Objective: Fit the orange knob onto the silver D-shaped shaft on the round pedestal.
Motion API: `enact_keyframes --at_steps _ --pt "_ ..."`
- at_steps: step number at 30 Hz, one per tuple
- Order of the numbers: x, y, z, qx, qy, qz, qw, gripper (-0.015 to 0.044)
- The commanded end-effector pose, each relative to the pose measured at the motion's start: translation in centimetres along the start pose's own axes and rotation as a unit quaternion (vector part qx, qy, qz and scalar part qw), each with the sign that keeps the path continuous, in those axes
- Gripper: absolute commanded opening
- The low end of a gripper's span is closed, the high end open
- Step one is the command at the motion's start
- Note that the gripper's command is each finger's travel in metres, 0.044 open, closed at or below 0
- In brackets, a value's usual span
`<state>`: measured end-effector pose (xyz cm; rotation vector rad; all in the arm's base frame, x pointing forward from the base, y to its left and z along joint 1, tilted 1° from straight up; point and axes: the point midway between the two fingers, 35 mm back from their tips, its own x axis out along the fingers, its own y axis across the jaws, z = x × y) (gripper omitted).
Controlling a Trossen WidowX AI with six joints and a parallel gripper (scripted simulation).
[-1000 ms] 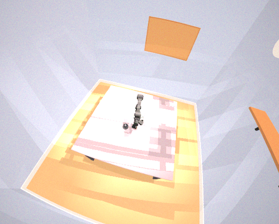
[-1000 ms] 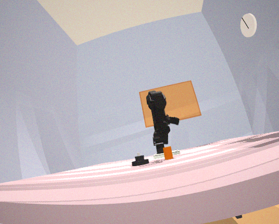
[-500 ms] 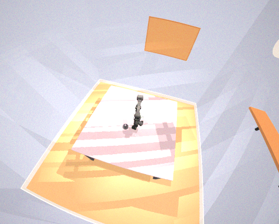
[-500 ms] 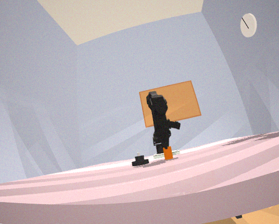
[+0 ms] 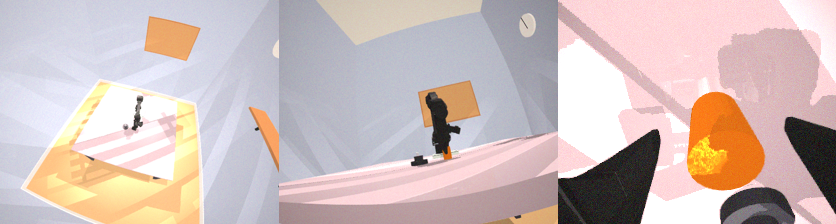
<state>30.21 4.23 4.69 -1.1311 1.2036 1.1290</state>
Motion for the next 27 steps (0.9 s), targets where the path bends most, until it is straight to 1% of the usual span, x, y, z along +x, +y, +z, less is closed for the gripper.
enact_keyframes --at_steps 1,8,19,24,27 --pt "0.96 0.12 -0.12 0.0 0.004 0.002 1.0 0.044" --pt "1.8 0.23 -0.14 0.0 0.004 0.003 1.0 0.044" --pt "1.8 0.23 -0.14 0.0 0.004 0.003 1.0 0.0151" --pt "1.8 0.23 -0.14 0.0 0.004 0.003 1.0 0.0118" --pt "1.47 0.13 -0.07 0.0 0.004 0.003 1.0 0.0039"
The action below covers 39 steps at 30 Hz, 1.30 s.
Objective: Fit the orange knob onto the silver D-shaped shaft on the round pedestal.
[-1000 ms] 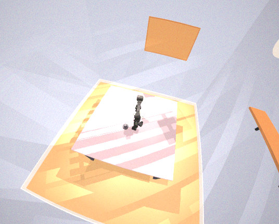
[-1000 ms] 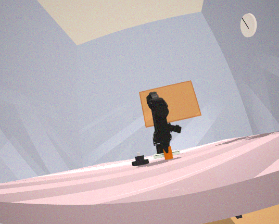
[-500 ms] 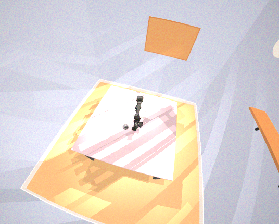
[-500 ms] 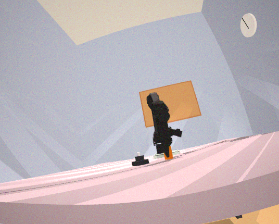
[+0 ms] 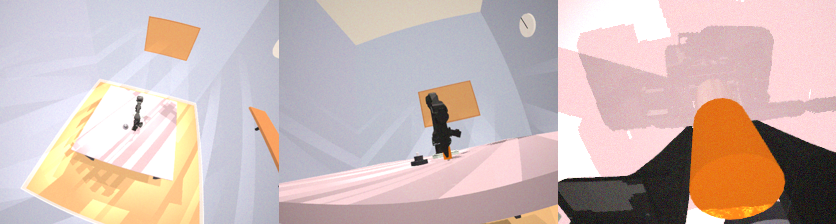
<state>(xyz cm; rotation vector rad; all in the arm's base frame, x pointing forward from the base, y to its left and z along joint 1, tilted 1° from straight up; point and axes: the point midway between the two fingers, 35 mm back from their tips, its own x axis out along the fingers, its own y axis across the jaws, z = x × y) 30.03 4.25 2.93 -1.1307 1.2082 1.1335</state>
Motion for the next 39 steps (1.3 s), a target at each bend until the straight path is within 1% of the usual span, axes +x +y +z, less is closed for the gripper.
enact_keyframes --at_steps 1,2,13,25,35,39 --pt "-0.7 -0.2 0.1 0.001 0.003 0.0 1.0 0.0013" --pt "-1.2 -0.3 0.2 0.001 0.003 0.0 1.0 0.0" --pt "-7.1 -0.9 1.1 0.001 0.003 -0.001 1.0 0.0" --pt "-13.6 -0.1 1.8 0.001 0.002 0.0 1.0 0.0" --pt "-13.9 0.0 1.8 0.0 0.002 -0.001 1.0 0.0" --pt "-14.0 0.2 1.9 -0.001 0.002 -0.013 1.0 0.0"
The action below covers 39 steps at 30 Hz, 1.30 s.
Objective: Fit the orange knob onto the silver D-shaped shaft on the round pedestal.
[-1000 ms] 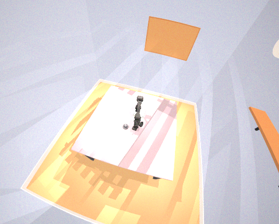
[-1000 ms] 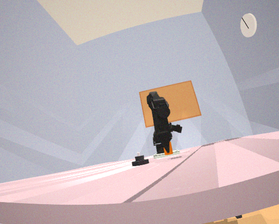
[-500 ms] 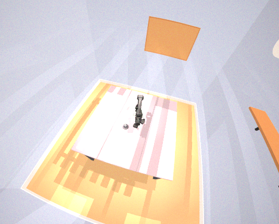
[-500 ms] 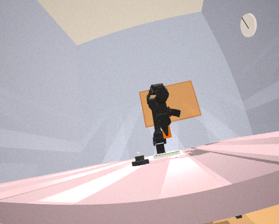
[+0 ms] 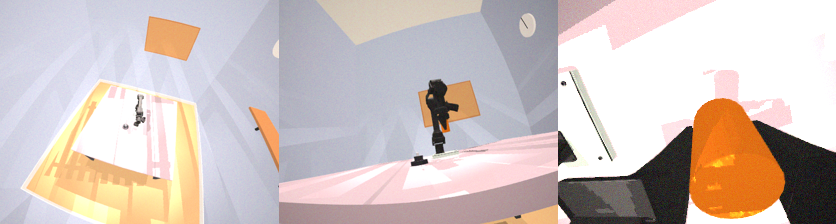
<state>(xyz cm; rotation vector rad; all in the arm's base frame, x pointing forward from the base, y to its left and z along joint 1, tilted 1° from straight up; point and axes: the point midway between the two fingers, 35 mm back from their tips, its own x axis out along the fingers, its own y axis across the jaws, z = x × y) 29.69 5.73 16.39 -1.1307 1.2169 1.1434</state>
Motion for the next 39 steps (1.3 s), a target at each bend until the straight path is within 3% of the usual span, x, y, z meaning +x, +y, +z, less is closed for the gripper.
enact_keyframes --at_steps 1,22,39 --pt "-0.7 0.2 0.1 0.001 0.0 -0.024 1.0 0.0" --pt "-4.2 2.6 1.5 -0.002 0.003 -0.211 0.978 0.0" --pt "-7.8 4.7 2.9 -0.003 0.004 -0.389 0.921 0.0"
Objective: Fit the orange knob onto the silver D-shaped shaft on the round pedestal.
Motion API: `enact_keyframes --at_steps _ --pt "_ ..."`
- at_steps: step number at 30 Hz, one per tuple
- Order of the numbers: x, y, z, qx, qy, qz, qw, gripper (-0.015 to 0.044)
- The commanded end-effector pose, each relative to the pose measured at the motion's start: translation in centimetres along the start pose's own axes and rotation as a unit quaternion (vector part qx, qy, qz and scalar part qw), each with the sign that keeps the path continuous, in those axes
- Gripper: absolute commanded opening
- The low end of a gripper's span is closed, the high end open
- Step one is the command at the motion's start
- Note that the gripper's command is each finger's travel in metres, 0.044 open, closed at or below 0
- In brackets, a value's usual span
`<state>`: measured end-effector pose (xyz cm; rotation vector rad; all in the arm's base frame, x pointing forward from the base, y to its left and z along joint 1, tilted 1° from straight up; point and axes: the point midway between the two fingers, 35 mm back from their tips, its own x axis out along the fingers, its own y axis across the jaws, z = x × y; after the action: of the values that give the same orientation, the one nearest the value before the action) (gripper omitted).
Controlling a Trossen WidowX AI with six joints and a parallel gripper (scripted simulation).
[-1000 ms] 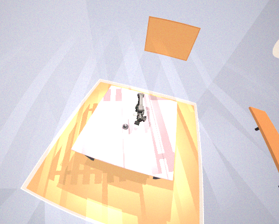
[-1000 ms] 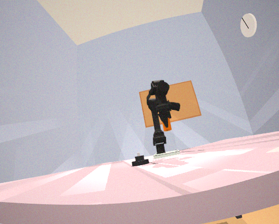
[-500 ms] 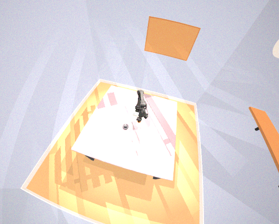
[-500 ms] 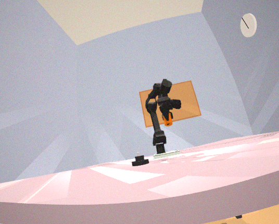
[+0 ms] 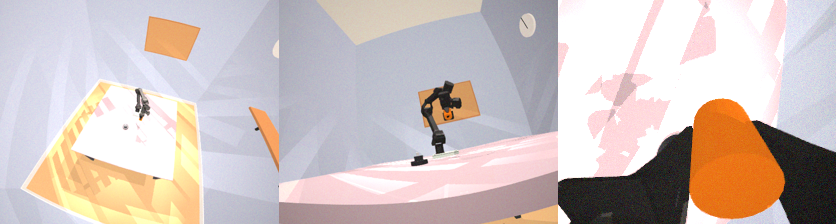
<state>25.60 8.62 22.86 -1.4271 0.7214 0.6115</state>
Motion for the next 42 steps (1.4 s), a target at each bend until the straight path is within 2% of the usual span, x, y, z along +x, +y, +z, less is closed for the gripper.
enact_keyframes --at_steps 1,8,9,42 --pt "-1.6 -0.5 0.2 0.009 -0.002 -0.063 0.998 0.0" --pt "-3.0 -0.7 0.5 0.015 -0.005 -0.122 0.992 0.0" --pt "-1.9 -0.3 0.6 0.002 -0.002 -0.084 0.996 0.0" --pt "-2.2 -0.4 0.5 0.01 -0.004 -0.087 0.996 0.0"
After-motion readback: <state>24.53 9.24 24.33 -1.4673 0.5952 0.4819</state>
